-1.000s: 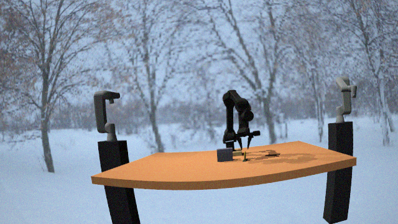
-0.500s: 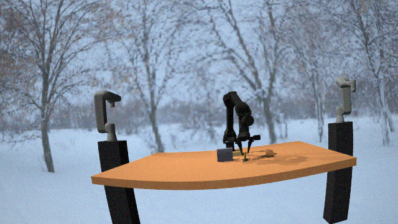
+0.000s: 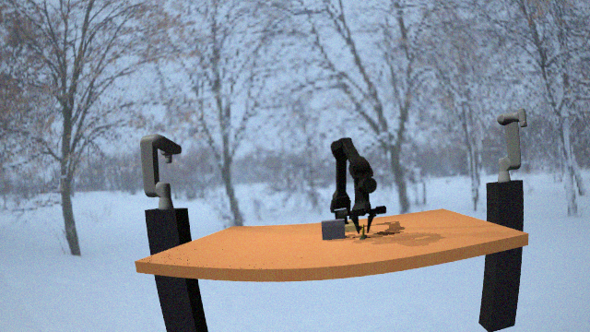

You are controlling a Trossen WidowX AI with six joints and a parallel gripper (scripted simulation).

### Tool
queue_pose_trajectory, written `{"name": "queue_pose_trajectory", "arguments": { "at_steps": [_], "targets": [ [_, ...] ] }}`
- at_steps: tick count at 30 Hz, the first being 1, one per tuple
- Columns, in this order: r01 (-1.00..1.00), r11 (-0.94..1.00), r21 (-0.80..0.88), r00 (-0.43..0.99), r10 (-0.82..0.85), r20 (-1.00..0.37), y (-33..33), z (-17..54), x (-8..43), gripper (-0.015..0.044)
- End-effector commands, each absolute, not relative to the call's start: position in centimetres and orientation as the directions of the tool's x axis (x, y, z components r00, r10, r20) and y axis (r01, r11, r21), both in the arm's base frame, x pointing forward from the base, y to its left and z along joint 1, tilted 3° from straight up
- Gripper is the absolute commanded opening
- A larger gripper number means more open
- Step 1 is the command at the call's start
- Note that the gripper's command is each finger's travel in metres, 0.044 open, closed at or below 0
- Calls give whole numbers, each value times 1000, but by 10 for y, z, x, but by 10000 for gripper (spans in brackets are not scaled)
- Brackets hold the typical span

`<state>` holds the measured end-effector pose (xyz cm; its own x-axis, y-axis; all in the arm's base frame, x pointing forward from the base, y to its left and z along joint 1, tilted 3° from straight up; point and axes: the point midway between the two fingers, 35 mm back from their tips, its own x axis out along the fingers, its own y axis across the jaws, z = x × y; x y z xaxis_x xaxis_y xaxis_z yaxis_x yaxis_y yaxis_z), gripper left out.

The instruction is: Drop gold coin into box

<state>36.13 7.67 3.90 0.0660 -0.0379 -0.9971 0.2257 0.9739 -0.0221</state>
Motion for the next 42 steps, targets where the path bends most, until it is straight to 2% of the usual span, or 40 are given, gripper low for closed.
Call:
{"name": "queue_pose_trajectory", "arguments": {
  "at_steps": [1, 4, 10, 23, 42],
  "targets": [
    [221, 975, -27, 51, -39, -998, 76, 30, 359, 161],
    [221, 975, -27, 51, -39, -998, 76, 30, 359, 161],
    [221, 975, -27, 51, -39, -998, 76, 30, 359, 3],
    [221, 975, -27, 51, -39, -998, 76, 32, 360, 0],
    [221, 975, -27, 52, -39, -998, 79, 80, 361, 0]
  ]
}}
